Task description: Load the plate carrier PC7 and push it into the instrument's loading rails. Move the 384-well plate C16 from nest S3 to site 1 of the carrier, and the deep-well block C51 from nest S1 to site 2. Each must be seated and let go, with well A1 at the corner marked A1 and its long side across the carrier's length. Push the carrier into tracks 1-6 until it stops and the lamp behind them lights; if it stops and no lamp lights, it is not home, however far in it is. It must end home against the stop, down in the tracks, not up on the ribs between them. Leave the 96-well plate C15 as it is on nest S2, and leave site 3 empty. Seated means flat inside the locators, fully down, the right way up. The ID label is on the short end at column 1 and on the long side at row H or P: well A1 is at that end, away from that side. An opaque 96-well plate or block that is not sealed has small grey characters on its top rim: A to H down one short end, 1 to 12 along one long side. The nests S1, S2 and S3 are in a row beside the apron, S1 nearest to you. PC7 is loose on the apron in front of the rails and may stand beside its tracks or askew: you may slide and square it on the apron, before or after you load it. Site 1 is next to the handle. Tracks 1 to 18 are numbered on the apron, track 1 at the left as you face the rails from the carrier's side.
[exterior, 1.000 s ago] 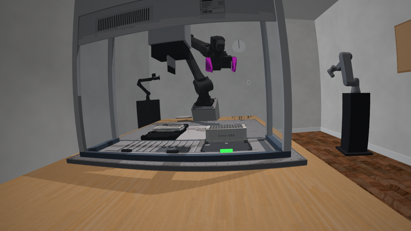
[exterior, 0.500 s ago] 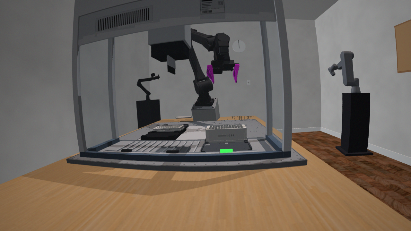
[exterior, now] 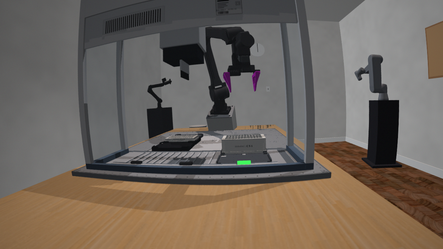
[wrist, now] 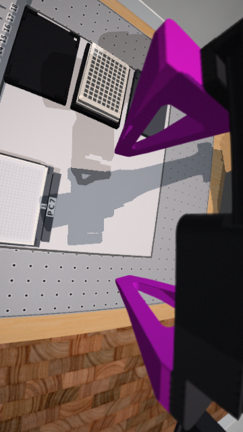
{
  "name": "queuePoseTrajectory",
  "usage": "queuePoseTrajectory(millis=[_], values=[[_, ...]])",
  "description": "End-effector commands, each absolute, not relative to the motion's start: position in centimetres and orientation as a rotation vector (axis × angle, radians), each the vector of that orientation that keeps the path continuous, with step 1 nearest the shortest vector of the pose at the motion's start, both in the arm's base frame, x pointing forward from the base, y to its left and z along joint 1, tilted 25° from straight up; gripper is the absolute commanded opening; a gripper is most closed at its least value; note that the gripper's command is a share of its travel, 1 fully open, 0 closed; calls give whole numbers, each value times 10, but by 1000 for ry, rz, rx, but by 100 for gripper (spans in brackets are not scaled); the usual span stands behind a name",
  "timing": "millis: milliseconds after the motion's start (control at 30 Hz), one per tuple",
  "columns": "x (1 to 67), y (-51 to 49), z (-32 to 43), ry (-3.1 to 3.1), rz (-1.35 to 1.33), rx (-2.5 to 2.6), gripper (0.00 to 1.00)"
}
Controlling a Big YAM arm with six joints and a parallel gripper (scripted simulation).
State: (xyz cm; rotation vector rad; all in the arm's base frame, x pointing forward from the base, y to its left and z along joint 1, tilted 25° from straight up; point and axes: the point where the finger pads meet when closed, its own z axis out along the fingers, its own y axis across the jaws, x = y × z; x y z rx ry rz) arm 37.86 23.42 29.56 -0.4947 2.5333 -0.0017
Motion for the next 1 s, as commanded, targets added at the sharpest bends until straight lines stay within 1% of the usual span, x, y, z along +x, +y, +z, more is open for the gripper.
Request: queuePoseTrajectory(millis=[0,67,100,200,233,333,367,500,967], values=[[388,231,314,2613,-14,-444,100],[388,231,314,2627,-18,-445,100],[382,227,296,2658,-41,-456,100],[376,222,297,2654,-39,-454,100],[382,228,330,2592,4,-438,100],[384,229,331,2583,7,-441,100],[376,218,304,2630,-5,-400,100],[368,193,298,2649,31,-240,100],[344,118,280,2649,11,-273,100]])
